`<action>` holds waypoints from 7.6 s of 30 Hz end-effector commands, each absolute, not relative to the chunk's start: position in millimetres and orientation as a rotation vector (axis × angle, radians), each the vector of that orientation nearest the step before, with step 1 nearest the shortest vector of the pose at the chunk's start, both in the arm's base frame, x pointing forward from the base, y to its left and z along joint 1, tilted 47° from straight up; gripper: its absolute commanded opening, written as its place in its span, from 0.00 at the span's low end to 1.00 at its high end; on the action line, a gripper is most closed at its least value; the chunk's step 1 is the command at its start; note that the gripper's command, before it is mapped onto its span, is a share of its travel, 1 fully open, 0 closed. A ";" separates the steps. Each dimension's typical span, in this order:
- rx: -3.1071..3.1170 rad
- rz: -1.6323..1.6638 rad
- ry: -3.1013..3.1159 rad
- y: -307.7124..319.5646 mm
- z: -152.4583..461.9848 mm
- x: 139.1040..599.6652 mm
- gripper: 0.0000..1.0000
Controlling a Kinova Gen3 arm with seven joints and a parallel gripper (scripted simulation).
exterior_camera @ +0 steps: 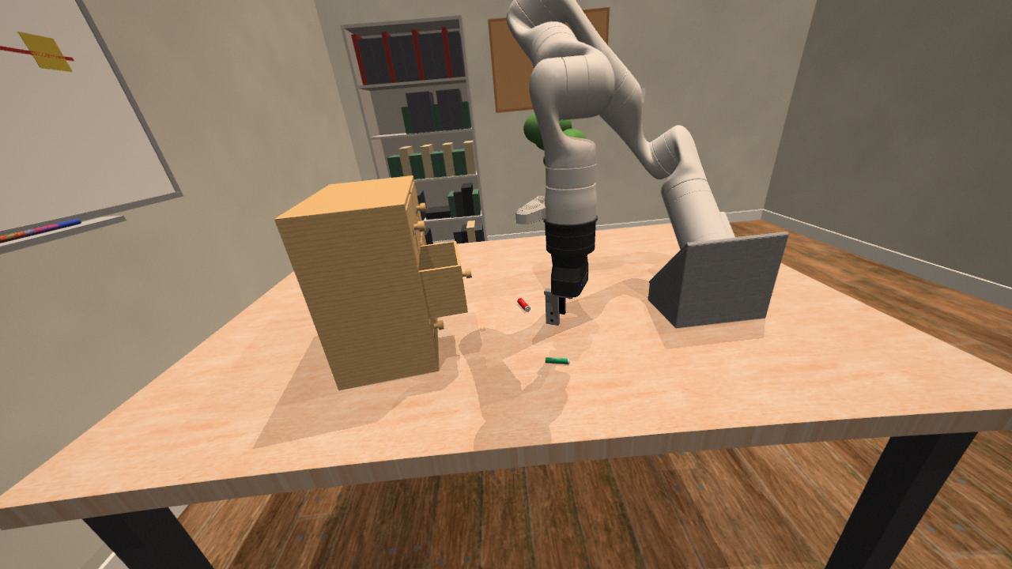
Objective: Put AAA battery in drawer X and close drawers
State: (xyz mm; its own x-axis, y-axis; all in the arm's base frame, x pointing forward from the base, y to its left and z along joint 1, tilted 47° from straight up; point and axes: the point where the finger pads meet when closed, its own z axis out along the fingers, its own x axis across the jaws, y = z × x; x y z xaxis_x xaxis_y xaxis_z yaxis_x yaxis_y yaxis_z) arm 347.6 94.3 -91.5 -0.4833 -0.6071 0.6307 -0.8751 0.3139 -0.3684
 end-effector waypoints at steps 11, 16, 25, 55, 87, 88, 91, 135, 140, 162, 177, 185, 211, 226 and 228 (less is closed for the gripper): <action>1.436 0.929 -2.096 89.7 -103.3 348.1 0.67; 1.475 0.912 -2.057 88.8 -106.8 348.7 0.67; 1.511 0.897 -2.020 88.0 -109.9 349.2 0.67; 1.534 0.886 -1.995 87.5 -112.1 349.5 0.54; 1.534 0.886 -1.995 81.2 -117.9 349.7 0.54; 1.534 0.886 -1.995 79.7 -119.3 349.7 0.54; 1.534 0.886 -1.995 74.6 -124.1 349.9 0.54; 1.534 0.886 -1.995 49.5 -147.5 350.6 0.54; 1.534 0.886 -1.995 49.6 -147.7 350.7 0.54; 1.534 0.886 -1.995 49.8 -147.9 351.0 0.54; 1.534 0.886 -1.995 43.5 -153.8 351.2 0.54; 1.534 0.886 -1.995 37.4 -159.5 351.3 0.54; 1.534 0.886 -1.995 37.2 -159.6 351.3 0.24; 1.534 0.886 -1.995 37.2 -159.6 351.3 0.24; 1.534 0.886 -1.995 37.2 -159.6 351.3 0.24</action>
